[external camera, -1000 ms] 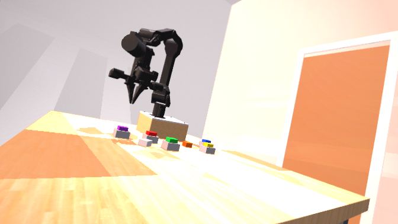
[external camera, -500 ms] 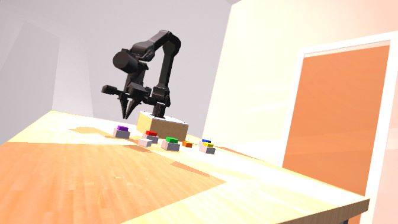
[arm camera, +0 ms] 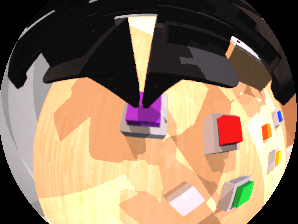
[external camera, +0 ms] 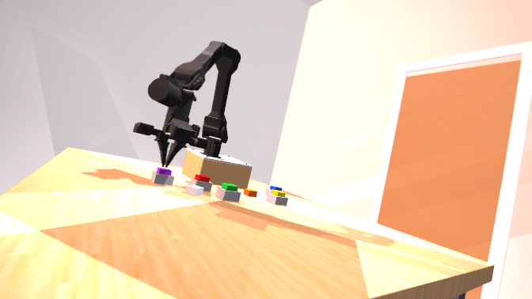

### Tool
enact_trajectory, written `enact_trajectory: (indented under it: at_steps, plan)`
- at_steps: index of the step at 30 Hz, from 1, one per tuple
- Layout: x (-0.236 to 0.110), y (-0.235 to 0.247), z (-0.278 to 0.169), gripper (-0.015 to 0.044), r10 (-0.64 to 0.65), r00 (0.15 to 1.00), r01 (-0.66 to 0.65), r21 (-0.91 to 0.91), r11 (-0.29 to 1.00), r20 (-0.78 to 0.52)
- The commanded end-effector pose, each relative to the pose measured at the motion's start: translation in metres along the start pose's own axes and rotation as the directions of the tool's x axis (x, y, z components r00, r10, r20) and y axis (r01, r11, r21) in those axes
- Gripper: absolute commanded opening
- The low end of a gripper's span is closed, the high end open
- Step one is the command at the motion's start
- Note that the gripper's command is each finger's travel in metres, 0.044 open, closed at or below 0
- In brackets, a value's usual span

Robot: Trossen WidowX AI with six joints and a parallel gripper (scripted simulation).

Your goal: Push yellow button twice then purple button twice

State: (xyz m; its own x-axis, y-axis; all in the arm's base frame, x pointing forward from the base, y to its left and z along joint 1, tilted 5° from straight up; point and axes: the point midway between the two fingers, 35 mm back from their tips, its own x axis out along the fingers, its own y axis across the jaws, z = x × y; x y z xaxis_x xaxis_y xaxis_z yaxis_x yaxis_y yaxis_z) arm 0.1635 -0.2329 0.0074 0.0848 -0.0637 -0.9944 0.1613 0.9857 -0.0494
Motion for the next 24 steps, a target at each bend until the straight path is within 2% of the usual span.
enact_trajectory:
  at_steps: [1, 24]
  plan:
    - [0.0084, 0.0019, -0.0004, 0.0020, 0.007, 1.000, -0.007, -0.001, 1.000, 0.001]
    - [0.0124, 0.0021, -0.0006, 0.0020, 0.007, 1.000, -0.007, -0.001, 1.000, 0.001]
